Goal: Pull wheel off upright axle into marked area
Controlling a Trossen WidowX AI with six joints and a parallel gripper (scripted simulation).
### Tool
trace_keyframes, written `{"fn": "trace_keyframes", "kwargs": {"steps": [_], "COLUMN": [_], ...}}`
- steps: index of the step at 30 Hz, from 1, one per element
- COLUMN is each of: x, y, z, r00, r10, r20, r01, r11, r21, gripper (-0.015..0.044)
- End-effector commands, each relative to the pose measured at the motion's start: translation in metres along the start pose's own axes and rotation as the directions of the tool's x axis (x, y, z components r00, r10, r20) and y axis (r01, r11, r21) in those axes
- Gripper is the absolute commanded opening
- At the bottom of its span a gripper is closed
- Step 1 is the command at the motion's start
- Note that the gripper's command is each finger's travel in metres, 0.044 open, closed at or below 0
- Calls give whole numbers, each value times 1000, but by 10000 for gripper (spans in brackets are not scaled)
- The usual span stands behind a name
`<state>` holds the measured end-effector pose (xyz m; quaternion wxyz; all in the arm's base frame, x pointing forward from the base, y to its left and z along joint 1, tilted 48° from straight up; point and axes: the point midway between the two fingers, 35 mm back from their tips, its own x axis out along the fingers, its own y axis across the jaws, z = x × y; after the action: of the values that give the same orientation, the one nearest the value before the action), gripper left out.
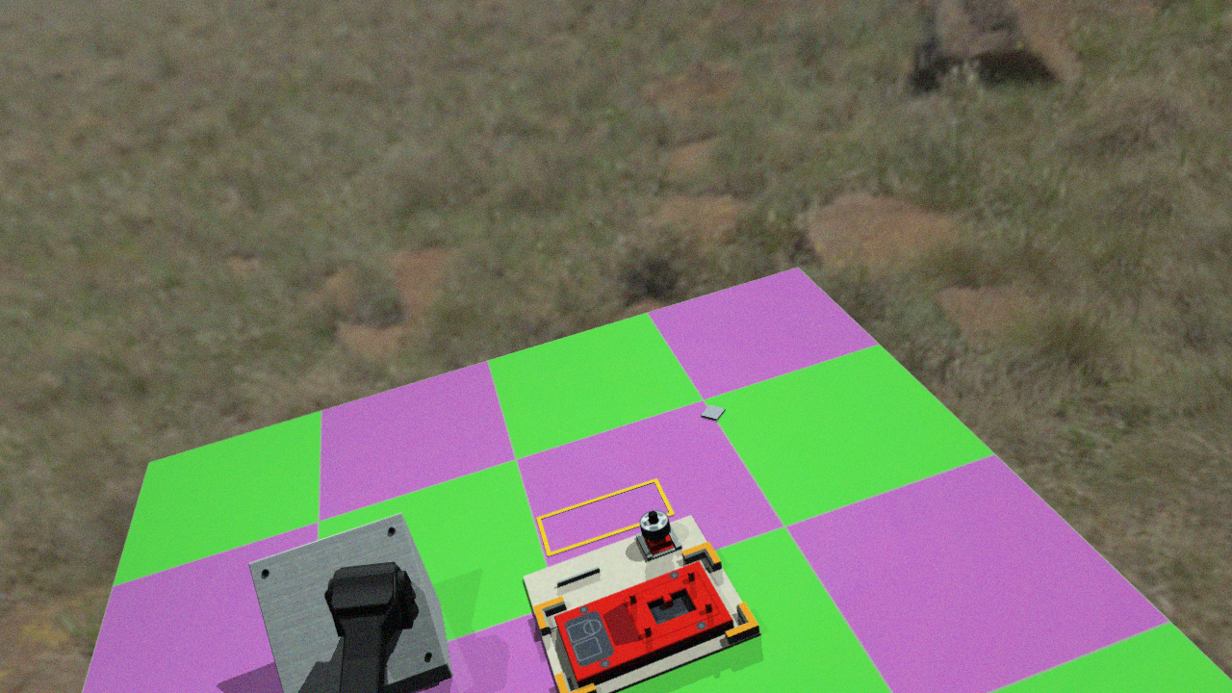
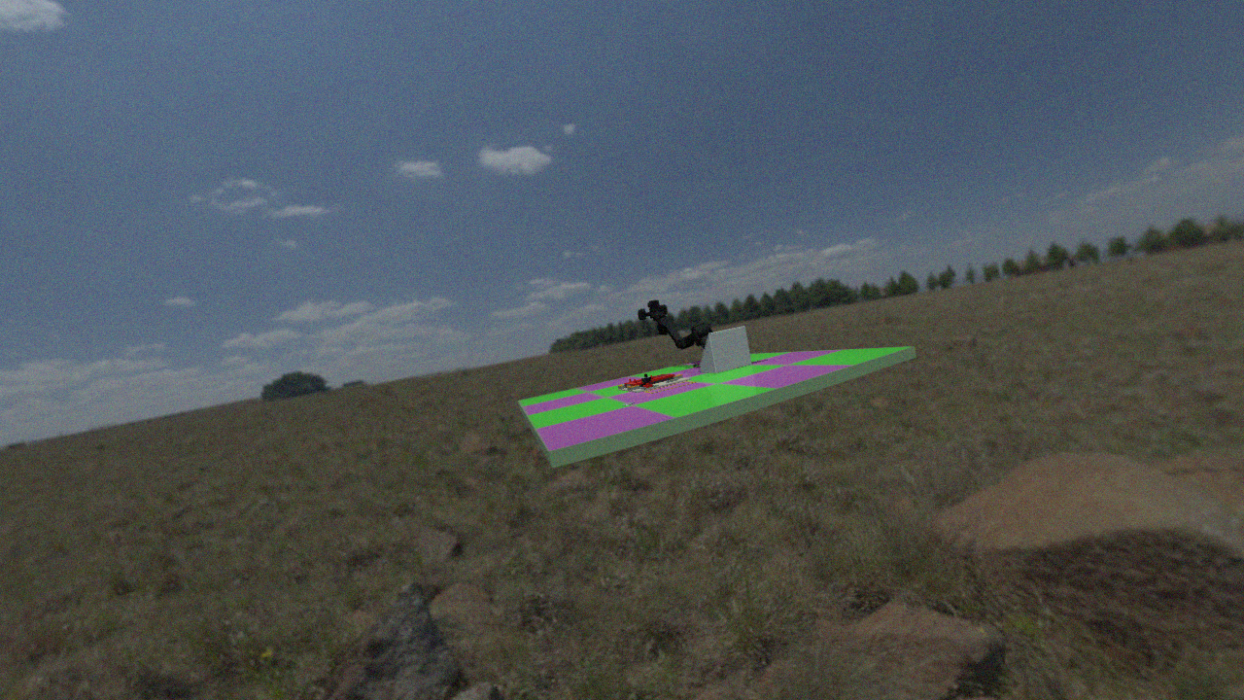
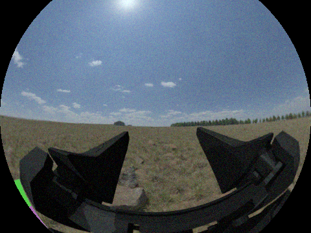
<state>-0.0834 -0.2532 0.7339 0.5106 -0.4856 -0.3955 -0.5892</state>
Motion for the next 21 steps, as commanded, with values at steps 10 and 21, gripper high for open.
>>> {"fn": "trace_keyframes", "kwargs": {"steps": [10, 21], "x": [4, -22], "y": [15, 53], "z": [110, 233], "r00": [971, 855], "r10": [84, 231], "r20": [224, 465], "r01": [-114, -375], "r11": [985, 895], "r21": [126, 244], "gripper": [300, 300]}}
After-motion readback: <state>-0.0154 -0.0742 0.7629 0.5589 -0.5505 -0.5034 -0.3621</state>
